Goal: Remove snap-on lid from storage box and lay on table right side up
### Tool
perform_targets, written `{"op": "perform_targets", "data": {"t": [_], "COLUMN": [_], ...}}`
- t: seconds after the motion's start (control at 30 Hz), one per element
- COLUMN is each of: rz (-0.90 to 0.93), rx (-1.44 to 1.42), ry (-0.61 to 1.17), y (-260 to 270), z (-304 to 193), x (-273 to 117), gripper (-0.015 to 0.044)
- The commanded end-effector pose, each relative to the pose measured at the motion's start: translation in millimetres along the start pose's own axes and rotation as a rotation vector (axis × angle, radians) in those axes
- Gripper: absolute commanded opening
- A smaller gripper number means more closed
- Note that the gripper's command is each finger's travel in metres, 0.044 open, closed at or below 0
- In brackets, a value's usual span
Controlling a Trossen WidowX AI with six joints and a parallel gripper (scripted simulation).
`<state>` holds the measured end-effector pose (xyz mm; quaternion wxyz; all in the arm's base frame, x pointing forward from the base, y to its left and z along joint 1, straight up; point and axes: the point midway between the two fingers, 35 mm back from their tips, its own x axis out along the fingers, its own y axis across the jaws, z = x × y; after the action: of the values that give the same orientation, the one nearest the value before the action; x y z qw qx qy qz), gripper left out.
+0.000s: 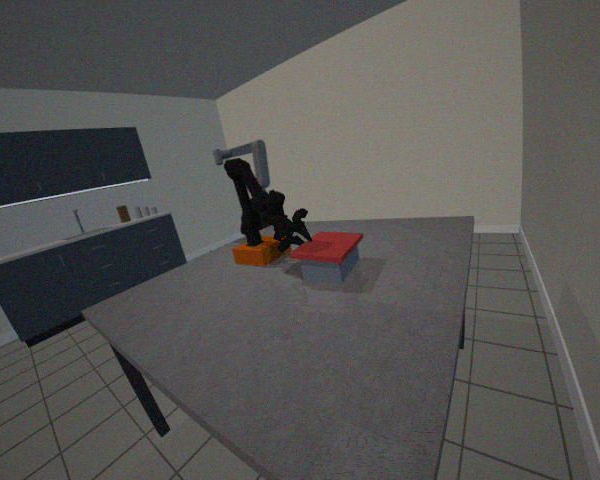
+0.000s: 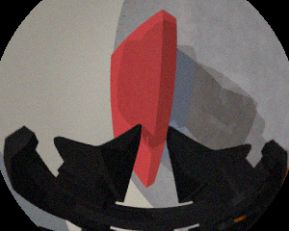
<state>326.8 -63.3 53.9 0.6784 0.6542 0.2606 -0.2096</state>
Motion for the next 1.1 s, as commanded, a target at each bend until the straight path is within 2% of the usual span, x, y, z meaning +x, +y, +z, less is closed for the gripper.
{"op": "perform_targets", "data": {"t": [0.0,1.07], "rz": [0.002,0.003], "rx": [0.000,-0.001], "ry": [-0.001,-0.001], "y": [1.6,3.9], "z": [0.0,0.0], "x": [-1.3,-1.1], "gripper": [0.0000,0.0000]}}
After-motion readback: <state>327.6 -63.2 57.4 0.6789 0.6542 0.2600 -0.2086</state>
